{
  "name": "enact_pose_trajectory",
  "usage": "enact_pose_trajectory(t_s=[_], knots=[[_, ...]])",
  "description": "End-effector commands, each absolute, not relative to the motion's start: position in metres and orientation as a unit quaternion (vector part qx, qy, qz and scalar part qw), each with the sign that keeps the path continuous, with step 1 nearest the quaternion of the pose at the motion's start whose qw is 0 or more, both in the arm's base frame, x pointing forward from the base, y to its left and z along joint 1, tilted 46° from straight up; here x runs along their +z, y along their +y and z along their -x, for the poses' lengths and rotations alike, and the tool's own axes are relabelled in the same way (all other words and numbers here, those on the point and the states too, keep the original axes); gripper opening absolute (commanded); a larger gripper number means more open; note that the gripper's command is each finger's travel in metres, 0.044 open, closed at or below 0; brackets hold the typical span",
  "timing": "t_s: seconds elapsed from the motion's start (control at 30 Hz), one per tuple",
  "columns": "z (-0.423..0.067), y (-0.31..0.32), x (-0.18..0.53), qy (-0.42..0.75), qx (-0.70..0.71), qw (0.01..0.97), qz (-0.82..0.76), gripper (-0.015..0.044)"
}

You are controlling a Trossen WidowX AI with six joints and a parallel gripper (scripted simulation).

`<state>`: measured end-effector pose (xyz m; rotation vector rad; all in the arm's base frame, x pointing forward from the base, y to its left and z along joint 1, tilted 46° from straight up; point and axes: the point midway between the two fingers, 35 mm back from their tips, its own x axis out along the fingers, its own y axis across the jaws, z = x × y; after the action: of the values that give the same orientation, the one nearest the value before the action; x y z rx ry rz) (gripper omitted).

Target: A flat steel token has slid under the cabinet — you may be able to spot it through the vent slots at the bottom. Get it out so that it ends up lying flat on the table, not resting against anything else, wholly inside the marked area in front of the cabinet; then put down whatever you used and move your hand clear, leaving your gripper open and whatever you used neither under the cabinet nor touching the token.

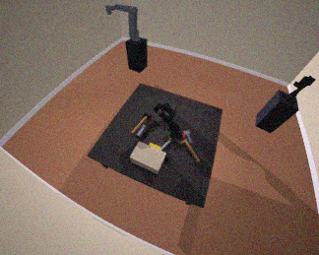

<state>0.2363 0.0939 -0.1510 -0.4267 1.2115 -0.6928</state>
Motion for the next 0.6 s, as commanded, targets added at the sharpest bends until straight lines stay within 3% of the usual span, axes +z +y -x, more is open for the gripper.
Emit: enact_pose_trajectory(t_s=[0.0,0.57], knots=[[-0.237,0.094,-0.151,0.553,-0.316,0.746,0.194,0.0],[-0.263,0.093,-0.143,0.553,-0.317,0.745,0.198,0.0]])
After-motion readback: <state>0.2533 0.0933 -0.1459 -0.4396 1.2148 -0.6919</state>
